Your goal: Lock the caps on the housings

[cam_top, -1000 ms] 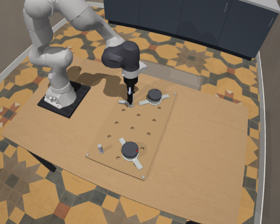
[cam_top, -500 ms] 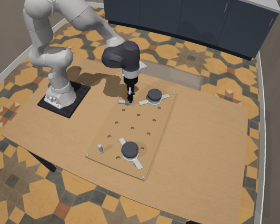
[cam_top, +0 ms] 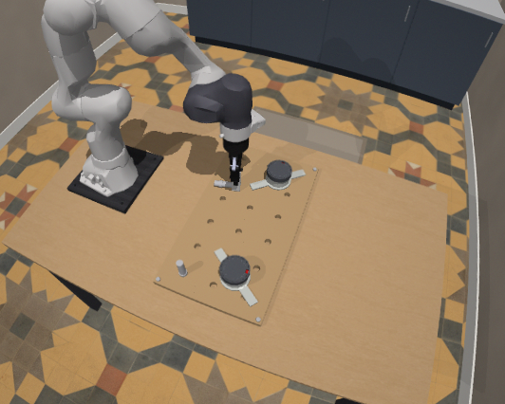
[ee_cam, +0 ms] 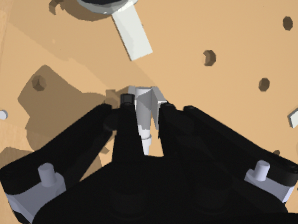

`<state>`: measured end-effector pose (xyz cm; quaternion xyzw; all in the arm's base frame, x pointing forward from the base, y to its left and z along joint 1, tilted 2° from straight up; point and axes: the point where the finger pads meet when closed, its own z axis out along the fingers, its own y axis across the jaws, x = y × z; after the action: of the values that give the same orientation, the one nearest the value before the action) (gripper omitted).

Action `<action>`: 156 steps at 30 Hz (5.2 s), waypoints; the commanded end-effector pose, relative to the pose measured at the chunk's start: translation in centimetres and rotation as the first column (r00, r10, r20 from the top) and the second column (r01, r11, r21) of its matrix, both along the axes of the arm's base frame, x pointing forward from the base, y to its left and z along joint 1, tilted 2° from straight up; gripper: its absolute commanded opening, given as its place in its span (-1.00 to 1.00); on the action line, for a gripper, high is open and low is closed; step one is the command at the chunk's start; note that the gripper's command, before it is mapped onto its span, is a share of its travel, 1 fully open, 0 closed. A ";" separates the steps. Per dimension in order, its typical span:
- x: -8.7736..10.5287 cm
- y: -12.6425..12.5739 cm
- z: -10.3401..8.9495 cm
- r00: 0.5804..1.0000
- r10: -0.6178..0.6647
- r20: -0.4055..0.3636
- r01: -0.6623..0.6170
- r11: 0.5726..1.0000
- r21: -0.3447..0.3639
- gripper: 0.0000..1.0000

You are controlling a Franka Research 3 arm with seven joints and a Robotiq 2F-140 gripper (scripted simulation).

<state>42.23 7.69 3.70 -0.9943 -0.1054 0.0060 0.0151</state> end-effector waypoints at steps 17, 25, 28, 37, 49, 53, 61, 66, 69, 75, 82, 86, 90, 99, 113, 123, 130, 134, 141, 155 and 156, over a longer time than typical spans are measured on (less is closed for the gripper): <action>0.1 0.0 0.0 1.000 0.004 0.001 -0.004 1.000 0.001 -0.80; 0.1 0.0 0.0 1.000 0.004 0.001 -0.004 1.000 0.001 -0.80; 0.1 0.0 0.0 1.000 0.004 0.001 -0.004 1.000 0.001 -0.80; 0.1 0.0 0.0 1.000 0.004 0.001 -0.004 1.000 0.001 -0.80; 0.1 0.0 0.1 1.000 0.004 0.001 -0.004 1.000 0.001 -0.80; 0.1 0.0 0.1 1.000 0.004 0.001 -0.004 1.000 0.001 -0.80; 0.1 0.0 0.3 1.000 0.004 0.001 -0.004 1.000 0.001 -0.80; 0.1 0.0 0.5 1.000 0.004 0.001 -0.004 1.000 0.001 -0.80; 0.1 0.0 0.7 1.000 0.004 0.001 -0.004 1.000 0.001 -0.80; 0.1 0.0 1.1 1.000 0.004 0.001 -0.004 1.000 0.001 -0.80; 0.1 0.0 1.6 1.000 0.004 0.001 -0.004 1.000 0.001 -0.80; 0.1 0.0 2.0 1.000 0.004 0.001 -0.004 1.000 0.001 -0.80; 0.1 0.0 2.5 1.000 0.004 0.001 -0.004 1.000 0.001 -0.80; 0.1 -0.1 3.6 1.000 0.004 0.001 -0.004 1.000 0.001 -0.80; 0.2 -0.1 6.0 1.000 0.004 0.001 -0.004 1.000 0.001 -0.80; 0.2 -0.2 8.5 1.000 0.004 0.001 -0.004 1.000 0.001 -0.80; 0.2 -0.3 9.8 1.000 0.004 0.001 -0.004 1.000 0.001 -0.80; 0.2 -0.3 10.8 1.000 0.004 0.001 -0.004 1.000 0.001 -0.80; 0.3 -0.3 12.5 1.000 0.004 0.001 -0.004 1.000 0.001 -0.80; 0.3 -0.4 14.4 1.000 0.004 0.001 -0.004 1.000 0.001 -0.80; 0.3 -0.4 14.5 1.000 0.004 0.001 -0.004 1.000 0.001 -0.80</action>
<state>42.71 7.47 17.81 -0.9937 -0.1112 0.0016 0.0168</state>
